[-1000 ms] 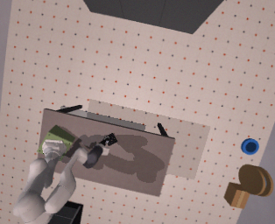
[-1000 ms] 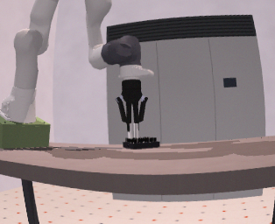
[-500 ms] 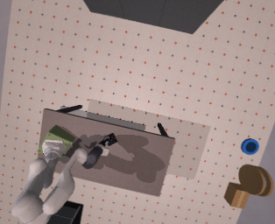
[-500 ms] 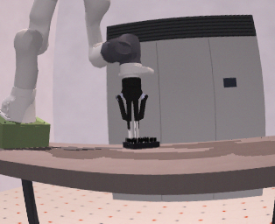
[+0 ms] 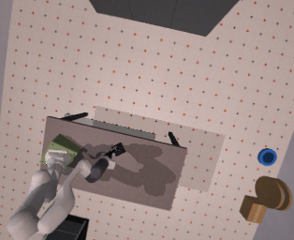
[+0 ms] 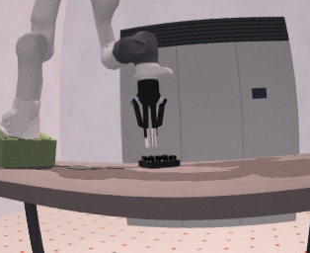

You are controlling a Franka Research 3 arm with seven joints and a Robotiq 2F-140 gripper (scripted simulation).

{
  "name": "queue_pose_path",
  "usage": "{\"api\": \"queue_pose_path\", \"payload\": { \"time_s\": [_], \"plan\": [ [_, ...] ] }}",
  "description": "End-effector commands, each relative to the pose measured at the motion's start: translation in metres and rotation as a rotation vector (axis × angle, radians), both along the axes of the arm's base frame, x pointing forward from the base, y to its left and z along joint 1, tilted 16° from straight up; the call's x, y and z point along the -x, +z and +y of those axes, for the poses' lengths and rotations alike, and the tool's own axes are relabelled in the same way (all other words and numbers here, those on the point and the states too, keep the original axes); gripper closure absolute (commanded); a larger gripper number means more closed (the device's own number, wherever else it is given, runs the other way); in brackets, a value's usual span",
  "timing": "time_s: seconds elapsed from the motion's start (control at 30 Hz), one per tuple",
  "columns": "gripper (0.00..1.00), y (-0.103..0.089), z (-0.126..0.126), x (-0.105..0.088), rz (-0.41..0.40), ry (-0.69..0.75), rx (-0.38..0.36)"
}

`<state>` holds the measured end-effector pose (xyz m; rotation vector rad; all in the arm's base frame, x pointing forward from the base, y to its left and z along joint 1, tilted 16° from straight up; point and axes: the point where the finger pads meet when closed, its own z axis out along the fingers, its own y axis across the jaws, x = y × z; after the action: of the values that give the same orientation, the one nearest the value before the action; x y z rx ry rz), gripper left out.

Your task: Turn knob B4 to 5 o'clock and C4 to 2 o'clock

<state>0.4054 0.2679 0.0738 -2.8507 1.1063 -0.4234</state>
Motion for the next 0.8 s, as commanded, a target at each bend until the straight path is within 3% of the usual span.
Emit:
{"api": "queue_pose_path", "payload": {
  "time_s": [0.0, 0.4, 0.53, 0.77],
  "plan": [
    [0.88, -0.0007, -0.0026, 0.0034, 0.012, 0.024, 0.016],
    [0.88, -0.0006, -0.0026, 0.0034, 0.013, 0.033, 0.018],
    [0.88, 0.0011, -0.0025, 0.0038, 0.02, 0.182, 0.06],
    [0.88, 0.0023, -0.0025, 0.004, 0.026, 0.287, 0.089]
  ]
}}
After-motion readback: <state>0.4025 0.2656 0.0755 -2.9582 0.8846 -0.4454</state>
